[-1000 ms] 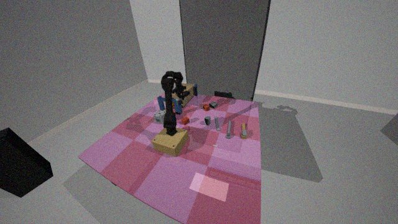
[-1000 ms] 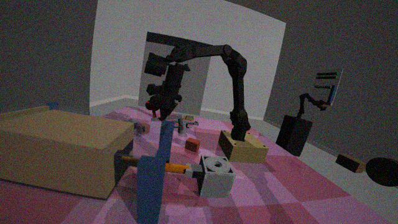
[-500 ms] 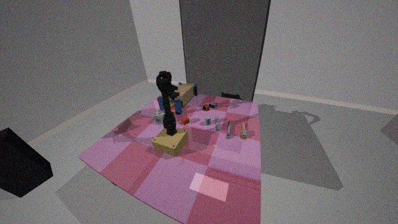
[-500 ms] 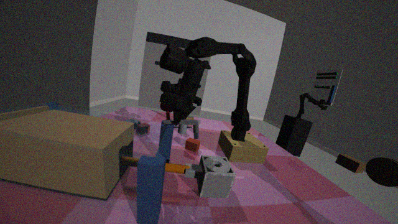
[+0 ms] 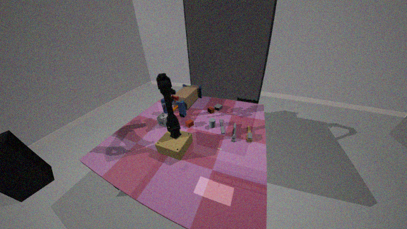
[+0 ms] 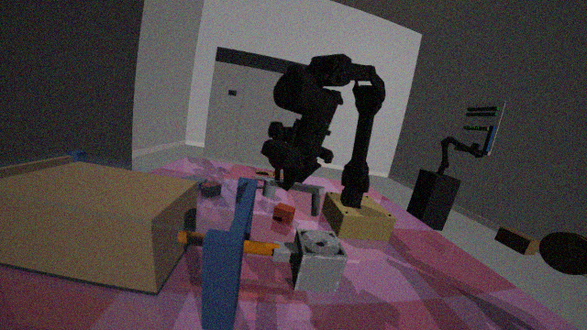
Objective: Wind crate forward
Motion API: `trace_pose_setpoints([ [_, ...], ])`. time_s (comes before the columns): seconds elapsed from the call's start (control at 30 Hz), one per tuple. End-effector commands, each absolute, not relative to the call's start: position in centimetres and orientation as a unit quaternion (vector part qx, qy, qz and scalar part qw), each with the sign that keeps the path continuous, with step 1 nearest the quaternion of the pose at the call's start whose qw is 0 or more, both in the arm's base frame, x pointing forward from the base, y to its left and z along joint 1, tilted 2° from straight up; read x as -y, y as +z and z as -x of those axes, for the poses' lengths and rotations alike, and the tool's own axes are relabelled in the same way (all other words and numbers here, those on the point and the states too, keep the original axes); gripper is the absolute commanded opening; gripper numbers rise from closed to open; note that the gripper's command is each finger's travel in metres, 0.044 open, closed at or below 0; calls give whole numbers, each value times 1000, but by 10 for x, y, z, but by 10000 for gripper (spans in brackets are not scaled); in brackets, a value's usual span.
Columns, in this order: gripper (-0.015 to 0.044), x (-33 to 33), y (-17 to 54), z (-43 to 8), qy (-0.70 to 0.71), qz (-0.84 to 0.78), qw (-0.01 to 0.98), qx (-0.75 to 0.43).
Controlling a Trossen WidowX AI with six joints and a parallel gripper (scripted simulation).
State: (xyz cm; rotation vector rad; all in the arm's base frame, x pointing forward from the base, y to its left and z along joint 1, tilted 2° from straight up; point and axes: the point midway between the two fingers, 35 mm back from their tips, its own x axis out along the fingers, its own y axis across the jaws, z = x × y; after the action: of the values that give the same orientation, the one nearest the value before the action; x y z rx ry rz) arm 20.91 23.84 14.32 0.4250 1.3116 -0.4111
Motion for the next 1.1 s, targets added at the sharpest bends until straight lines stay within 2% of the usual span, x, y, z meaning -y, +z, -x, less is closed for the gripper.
trace_pose_setpoints([
  [0.0,0,-240,150,-193,-209,-216,755,-583],
  [0.27,0,-242,156,-170,-260,-223,773,-534],
  [1.07,0,-246,128,-171,-265,-219,778,-526],
])
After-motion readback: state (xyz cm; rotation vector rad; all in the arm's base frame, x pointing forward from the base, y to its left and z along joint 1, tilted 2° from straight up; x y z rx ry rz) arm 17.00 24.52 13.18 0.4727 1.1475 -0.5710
